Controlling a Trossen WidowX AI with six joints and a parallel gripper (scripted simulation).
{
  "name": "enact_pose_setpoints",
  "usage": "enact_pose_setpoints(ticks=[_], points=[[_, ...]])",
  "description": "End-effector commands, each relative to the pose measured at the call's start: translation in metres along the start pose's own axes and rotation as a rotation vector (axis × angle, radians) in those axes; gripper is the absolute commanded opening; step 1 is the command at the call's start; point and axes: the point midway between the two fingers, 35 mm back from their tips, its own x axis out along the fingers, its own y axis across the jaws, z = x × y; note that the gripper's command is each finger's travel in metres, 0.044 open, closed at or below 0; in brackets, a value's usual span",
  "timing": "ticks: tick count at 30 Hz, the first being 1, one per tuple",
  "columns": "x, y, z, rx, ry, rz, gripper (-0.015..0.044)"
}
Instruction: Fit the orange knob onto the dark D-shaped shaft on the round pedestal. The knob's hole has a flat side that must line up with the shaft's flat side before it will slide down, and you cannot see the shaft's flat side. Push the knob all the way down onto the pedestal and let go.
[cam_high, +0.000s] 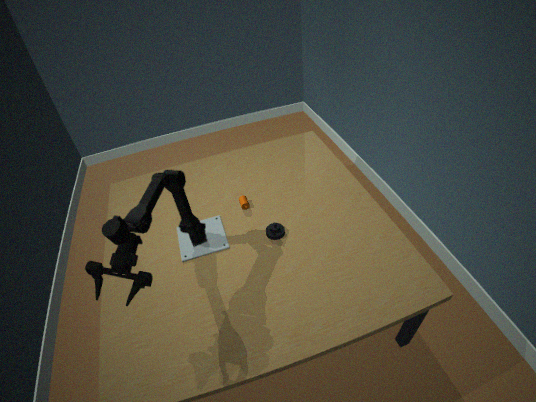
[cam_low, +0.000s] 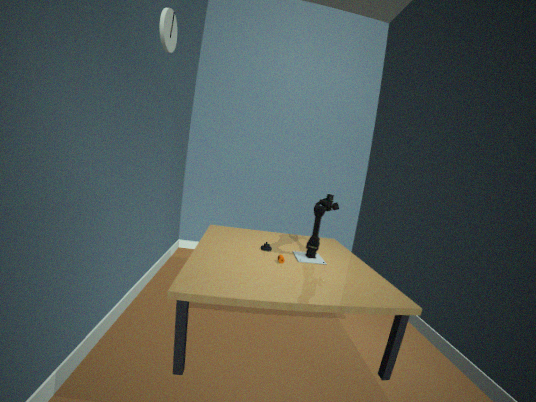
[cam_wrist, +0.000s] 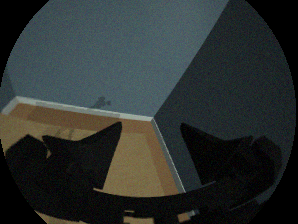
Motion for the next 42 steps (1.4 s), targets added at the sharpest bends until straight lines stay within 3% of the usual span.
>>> enact_pose_setpoints(ticks=[1,11,19,31,42], points=[[0.000,0.004,0.001,-0.002,0.001,0.008,0.0426],[-0.015,0.187,0.027,-0.113,0.036,0.388,0.0440],[-0.075,0.326,0.025,-0.293,0.079,0.675,0.0440],[-0.237,0.473,-0.001,-0.722,0.016,1.064,0.0440],[-0.421,0.521,-0.077,-1.238,-0.093,1.365,0.0440]])
